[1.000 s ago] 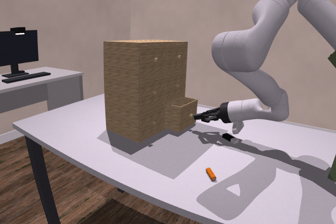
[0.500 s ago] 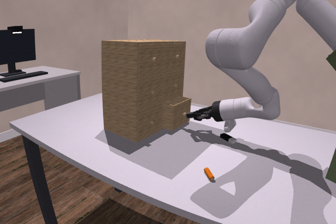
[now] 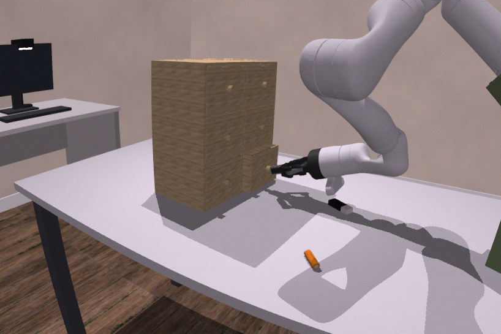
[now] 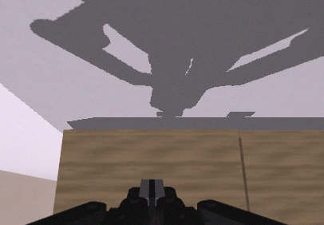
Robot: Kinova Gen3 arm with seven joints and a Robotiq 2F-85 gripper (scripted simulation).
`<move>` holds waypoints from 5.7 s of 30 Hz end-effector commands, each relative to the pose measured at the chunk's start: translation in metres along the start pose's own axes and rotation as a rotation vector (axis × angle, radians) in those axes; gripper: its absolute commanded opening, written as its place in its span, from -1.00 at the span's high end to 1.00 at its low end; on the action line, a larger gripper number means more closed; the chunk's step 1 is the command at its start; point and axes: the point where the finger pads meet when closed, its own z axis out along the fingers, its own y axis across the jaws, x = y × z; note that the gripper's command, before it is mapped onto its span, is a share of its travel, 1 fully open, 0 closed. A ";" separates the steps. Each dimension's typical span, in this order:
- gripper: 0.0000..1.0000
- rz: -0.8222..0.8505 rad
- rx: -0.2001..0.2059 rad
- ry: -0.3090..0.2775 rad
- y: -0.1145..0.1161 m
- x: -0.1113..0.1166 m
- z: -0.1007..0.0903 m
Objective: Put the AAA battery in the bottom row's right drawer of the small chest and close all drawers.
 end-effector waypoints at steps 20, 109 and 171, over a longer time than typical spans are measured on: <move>1.00 0.003 0.003 -0.005 0.000 -0.009 0.019; 1.00 0.003 0.003 -0.005 0.000 0.008 -0.026; 1.00 0.003 0.003 -0.005 0.050 -0.004 -0.041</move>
